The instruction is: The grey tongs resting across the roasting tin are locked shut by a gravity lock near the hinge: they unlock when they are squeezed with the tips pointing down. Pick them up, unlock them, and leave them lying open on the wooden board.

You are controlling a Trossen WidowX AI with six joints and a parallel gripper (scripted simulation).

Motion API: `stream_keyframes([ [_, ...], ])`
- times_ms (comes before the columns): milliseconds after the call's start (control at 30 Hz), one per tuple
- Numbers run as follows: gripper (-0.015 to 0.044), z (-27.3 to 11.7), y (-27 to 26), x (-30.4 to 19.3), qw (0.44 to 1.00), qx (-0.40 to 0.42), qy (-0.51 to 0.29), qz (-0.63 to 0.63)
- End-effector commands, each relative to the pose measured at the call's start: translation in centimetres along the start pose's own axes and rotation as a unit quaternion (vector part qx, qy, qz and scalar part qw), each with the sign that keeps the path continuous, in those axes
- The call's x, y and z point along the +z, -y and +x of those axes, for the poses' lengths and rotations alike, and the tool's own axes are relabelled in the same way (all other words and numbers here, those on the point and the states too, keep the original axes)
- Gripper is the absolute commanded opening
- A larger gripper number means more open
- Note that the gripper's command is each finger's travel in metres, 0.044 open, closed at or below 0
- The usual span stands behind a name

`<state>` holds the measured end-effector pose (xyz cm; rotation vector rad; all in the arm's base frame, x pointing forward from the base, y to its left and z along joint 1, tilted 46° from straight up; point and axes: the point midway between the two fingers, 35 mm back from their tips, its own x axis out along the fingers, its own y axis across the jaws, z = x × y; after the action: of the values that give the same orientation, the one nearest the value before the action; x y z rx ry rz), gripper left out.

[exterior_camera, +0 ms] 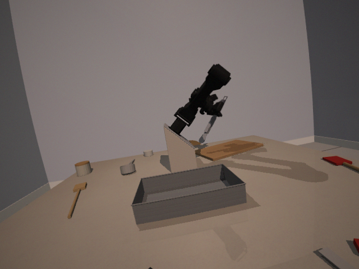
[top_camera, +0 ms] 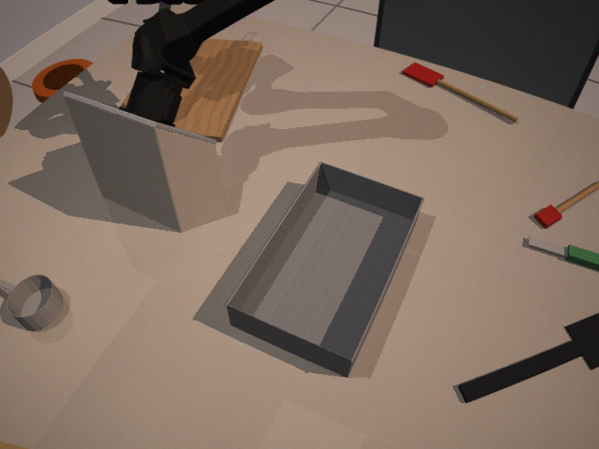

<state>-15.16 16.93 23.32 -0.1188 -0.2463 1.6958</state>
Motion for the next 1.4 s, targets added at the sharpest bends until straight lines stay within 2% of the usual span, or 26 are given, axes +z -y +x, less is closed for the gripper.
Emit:
stream_keyframes([
  [0,-0.0150,0.6,-0.7,0.7,1.000,0.011,-0.005,0.000],
  [633,-0.0150,3.5,-2.9,1.3,0.994,0.050,-0.090,-0.021],
  [1367,-0.0150,5.0,-1.9,-0.4,0.963,0.049,-0.264,-0.011],
])
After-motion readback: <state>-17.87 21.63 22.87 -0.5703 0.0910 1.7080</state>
